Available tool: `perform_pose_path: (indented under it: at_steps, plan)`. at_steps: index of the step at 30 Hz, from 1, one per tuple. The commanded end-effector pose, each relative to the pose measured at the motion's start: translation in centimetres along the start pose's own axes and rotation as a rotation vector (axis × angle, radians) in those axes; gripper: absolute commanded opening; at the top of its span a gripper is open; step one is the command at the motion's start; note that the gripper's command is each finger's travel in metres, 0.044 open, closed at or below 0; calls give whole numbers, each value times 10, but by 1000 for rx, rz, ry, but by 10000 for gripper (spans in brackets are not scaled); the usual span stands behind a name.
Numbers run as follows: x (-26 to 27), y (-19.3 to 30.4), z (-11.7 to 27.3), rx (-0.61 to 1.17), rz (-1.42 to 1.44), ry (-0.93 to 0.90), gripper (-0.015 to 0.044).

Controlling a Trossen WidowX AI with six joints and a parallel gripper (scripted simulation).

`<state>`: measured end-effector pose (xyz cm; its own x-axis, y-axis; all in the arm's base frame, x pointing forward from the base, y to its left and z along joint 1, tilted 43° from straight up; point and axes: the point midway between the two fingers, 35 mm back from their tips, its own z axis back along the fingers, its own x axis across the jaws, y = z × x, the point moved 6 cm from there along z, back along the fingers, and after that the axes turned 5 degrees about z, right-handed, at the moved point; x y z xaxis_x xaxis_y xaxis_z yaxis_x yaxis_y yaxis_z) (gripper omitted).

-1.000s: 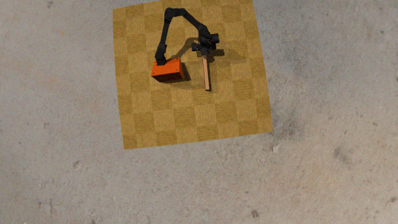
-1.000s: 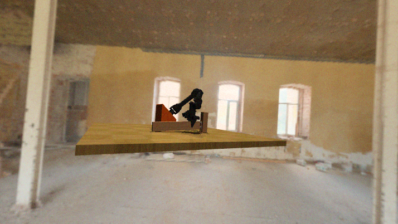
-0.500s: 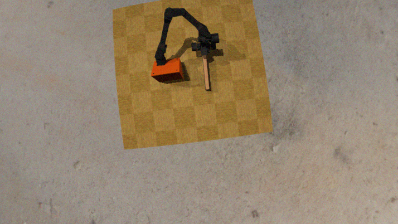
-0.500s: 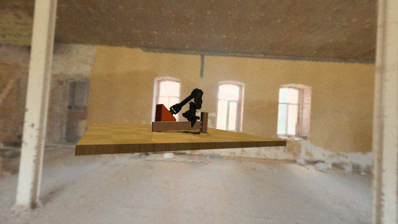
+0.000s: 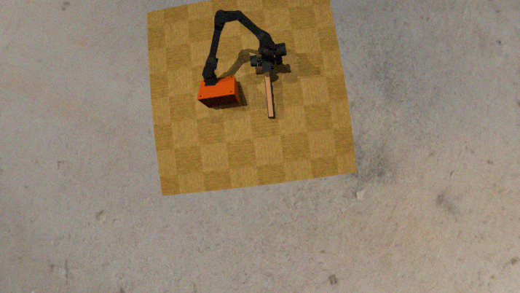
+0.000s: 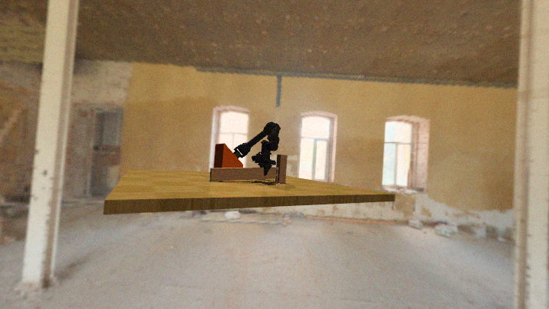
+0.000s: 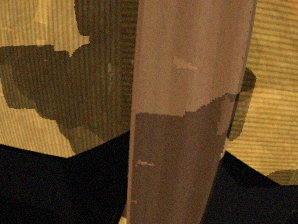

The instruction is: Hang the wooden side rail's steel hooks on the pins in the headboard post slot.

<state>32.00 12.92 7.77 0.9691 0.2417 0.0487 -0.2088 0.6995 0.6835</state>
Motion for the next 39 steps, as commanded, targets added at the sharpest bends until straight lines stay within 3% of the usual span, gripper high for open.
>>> perform_pose_path:
  at_steps: [1, 39]
  plan:
    - [3, 2, 5, 2, -2, -14, 0]
    - [3, 6, 5, 2, -2, -14, 0]
